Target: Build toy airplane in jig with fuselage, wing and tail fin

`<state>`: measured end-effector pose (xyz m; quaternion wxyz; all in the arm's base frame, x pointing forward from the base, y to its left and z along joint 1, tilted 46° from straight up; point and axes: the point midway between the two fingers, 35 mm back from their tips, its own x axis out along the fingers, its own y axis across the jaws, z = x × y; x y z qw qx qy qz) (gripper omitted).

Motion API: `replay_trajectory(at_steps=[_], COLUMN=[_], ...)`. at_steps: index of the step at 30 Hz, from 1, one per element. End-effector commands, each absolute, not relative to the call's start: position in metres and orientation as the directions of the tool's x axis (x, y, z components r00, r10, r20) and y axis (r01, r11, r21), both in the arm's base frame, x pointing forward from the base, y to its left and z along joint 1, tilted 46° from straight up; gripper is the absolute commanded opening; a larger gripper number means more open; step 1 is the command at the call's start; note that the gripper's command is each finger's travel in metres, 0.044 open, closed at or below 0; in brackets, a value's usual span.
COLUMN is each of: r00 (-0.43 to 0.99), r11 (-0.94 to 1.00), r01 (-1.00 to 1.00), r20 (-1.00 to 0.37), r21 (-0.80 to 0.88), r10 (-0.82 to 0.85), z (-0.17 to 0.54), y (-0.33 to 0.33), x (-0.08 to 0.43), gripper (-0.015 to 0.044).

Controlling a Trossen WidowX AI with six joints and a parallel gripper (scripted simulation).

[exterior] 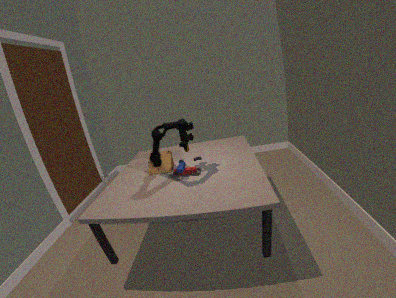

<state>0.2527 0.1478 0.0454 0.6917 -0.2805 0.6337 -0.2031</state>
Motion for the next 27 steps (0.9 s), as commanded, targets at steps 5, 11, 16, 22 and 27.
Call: replay_trajectory(at_steps=[5,11,16,22,27], r00=[0.123,0.127,0.130,0.133,0.136], r11=[0.761,0.760,0.758,0.755,0.751], r01=[-0.074,-0.072,-0.070,-0.068,-0.065], r20=[-0.763,-0.762,-0.760,-0.756,-0.752], r21=[-0.644,-0.646,-0.648,-0.652,-0.657], r10=[-0.634,-0.635,-0.637,-0.641,-0.646], z=[0.057,0.066,0.074,0.083,0.091], y=[0.134,0.122,0.112,0.099,0.087], x=[0.266,0.276,0.284,0.292,0.298], gripper=[0.0000,0.0000,0.0000,0.0000,0.0000])
